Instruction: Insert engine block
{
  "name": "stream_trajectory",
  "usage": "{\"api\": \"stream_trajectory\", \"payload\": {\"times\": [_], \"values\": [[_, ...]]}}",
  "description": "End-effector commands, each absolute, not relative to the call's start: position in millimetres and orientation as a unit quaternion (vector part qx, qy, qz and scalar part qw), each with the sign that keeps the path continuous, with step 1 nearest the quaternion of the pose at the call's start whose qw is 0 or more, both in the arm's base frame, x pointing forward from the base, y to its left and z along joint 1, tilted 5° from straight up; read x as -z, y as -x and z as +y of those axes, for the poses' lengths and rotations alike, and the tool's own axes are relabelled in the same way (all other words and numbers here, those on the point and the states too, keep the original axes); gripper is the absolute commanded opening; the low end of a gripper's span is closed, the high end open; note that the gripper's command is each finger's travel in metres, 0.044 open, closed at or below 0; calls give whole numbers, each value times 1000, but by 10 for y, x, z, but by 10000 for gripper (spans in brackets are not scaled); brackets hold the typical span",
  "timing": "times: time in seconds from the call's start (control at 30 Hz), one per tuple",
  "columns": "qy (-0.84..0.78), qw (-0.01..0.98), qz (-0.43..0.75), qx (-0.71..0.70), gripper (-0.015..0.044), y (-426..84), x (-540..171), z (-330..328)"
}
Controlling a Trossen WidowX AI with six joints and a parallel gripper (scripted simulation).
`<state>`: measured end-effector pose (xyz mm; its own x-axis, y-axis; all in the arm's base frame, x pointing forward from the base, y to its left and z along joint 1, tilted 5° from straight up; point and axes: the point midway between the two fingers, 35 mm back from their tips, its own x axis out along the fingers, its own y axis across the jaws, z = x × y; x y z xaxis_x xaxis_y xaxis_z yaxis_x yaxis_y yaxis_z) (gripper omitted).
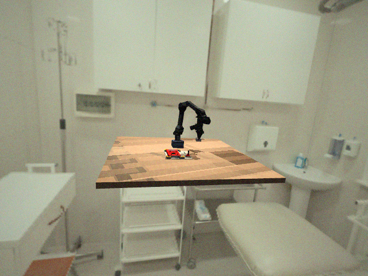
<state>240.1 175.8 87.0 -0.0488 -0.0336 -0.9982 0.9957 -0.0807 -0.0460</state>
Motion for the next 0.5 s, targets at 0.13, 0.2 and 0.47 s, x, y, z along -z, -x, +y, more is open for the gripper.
{"api": "stream_trajectory", "payload": {"times": [0.13,0.2,0.47], "values": [[-522,450,460,560,0,-2523,-847,1644],[-528,442,452,567,0,-2555,-836,1599],[-550,411,420,594,0,-2673,-792,1415]]}}
